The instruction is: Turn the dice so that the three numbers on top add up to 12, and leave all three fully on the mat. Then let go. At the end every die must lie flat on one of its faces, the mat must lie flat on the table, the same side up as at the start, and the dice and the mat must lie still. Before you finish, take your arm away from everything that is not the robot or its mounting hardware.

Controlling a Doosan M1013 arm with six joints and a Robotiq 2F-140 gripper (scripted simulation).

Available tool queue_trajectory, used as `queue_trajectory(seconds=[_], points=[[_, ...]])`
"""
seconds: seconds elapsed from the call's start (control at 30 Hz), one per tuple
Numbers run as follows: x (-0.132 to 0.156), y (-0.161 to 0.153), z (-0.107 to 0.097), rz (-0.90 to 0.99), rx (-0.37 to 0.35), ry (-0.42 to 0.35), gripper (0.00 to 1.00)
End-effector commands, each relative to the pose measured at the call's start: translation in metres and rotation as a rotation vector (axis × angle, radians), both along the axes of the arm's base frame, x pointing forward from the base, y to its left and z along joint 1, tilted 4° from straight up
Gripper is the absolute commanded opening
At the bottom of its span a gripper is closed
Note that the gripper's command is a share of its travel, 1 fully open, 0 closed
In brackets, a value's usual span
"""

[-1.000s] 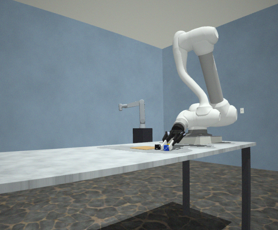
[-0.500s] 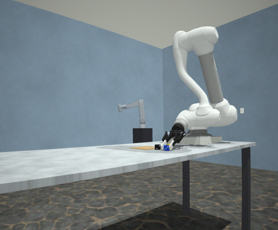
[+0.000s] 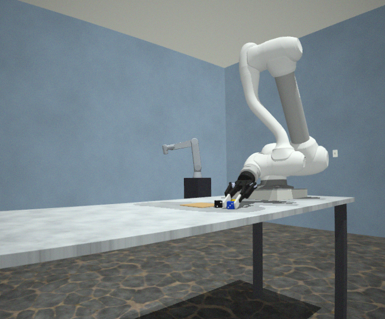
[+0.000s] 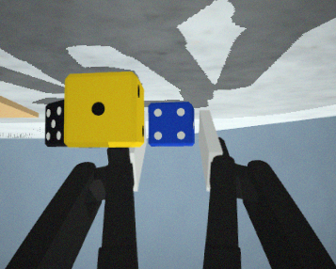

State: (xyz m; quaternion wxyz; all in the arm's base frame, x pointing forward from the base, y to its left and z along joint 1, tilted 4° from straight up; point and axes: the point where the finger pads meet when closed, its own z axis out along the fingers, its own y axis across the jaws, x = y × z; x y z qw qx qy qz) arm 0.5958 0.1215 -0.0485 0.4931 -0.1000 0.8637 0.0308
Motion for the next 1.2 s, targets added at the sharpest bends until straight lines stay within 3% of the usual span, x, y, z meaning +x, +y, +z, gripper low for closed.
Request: queue_trajectory(seconds=[0.0,0.6,1.17], points=[[0.0,0.0,0.0,0.0,0.0,0.0,0.28],[-0.002,0.0,0.001,0.0,0.0,0.0,0.28],[-0.04,-0.007,0.024,0.0,0.0,0.0,0.28]])
